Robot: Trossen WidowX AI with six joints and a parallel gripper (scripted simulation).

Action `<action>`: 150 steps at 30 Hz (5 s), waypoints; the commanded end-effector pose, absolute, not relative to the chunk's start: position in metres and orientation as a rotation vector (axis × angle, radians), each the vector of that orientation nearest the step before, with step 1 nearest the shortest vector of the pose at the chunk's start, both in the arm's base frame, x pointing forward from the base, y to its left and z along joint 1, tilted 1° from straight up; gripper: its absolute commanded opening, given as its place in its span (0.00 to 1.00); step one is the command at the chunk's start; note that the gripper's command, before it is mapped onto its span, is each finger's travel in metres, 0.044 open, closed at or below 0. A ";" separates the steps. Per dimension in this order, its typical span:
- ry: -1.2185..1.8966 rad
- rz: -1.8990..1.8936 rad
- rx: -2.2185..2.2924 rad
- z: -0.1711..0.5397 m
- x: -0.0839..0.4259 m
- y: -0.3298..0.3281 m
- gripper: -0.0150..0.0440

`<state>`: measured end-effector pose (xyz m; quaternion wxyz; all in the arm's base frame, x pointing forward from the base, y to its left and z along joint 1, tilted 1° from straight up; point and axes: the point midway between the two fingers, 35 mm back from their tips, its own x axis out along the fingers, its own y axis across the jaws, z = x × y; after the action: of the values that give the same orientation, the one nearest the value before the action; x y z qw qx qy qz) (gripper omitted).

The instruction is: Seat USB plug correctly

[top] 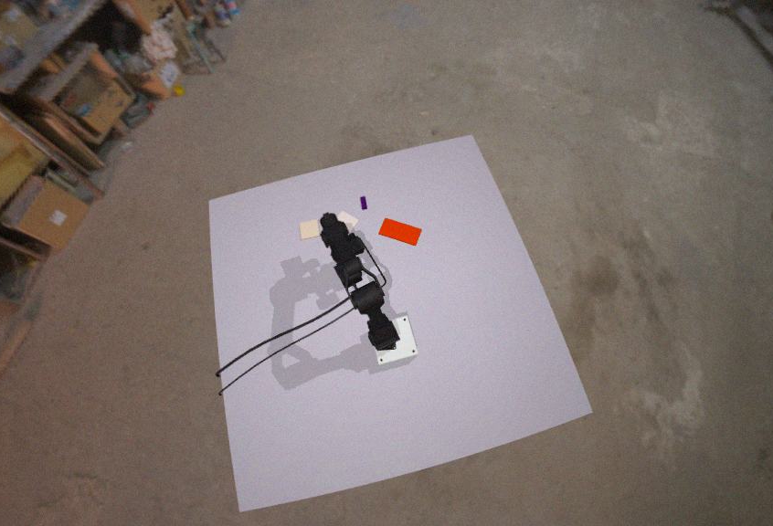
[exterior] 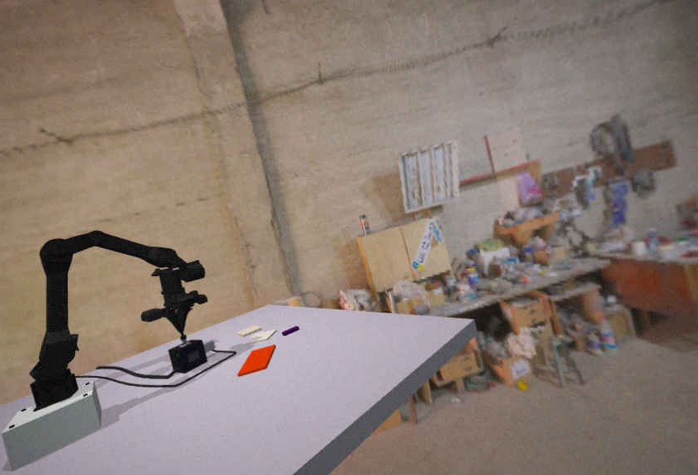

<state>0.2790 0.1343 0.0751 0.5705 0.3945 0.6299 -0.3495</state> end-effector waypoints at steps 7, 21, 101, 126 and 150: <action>1.480 -0.824 0.932 0.073 0.279 0.135 0.25; 1.480 -0.824 0.932 0.071 0.279 0.135 0.25; 1.480 -0.824 0.932 0.062 0.279 0.135 0.25; 1.480 -0.824 0.932 0.059 0.279 0.135 0.25; 1.480 -0.824 0.932 0.056 0.279 0.135 0.25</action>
<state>0.2794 0.1347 0.0604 0.5709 0.3972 0.6290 -0.3475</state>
